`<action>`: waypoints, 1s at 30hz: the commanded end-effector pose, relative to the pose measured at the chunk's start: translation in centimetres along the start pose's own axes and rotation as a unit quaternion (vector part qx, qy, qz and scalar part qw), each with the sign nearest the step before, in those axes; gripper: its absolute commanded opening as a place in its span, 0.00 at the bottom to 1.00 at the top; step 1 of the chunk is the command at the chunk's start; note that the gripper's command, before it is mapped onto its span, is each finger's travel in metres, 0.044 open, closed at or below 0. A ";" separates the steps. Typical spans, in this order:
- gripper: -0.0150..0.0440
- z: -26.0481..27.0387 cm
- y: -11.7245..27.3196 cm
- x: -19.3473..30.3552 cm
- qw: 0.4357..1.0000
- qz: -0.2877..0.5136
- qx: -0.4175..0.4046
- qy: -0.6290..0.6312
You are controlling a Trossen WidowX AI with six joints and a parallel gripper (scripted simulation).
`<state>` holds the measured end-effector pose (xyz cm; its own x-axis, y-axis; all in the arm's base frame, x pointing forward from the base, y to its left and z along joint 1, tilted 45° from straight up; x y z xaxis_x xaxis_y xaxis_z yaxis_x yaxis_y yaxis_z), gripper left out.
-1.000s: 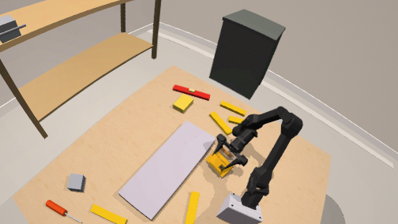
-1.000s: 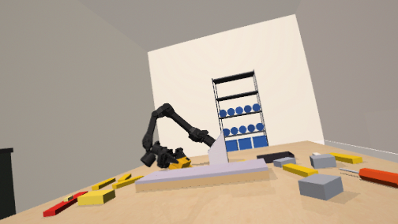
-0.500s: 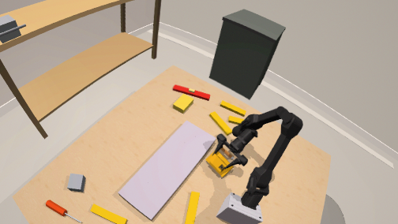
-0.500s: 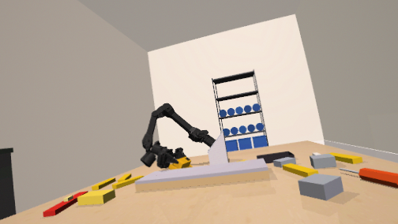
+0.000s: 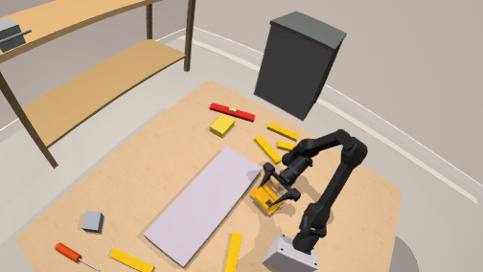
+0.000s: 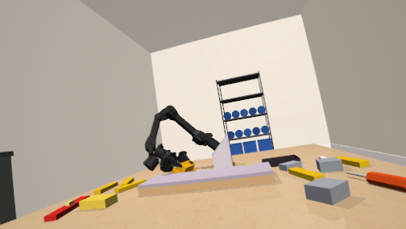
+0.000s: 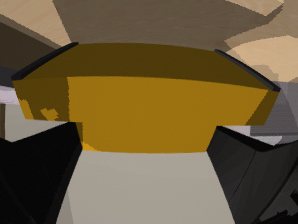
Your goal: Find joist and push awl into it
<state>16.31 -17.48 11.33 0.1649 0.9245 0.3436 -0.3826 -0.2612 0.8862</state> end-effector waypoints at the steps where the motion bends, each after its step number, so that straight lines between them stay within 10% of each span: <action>1: 0.90 -0.1 0.1 -0.4 1.000 -0.008 0.002 0.000; 30: 1.00 0.0 0.0 0.0 1.000 0.000 0.000 0.000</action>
<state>16.30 -17.47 11.34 0.1650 0.9245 0.3437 -0.3826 -0.2612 0.8862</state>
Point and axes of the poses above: the point midway between the two fingers, 35 mm back from their tips, its own y axis back along the fingers, its own z axis across the jaws, x = y × z, the point moved 1 cm from there along y, back along the fingers, and after that the axes turned 5 degrees about y, right-handed, at the moved point
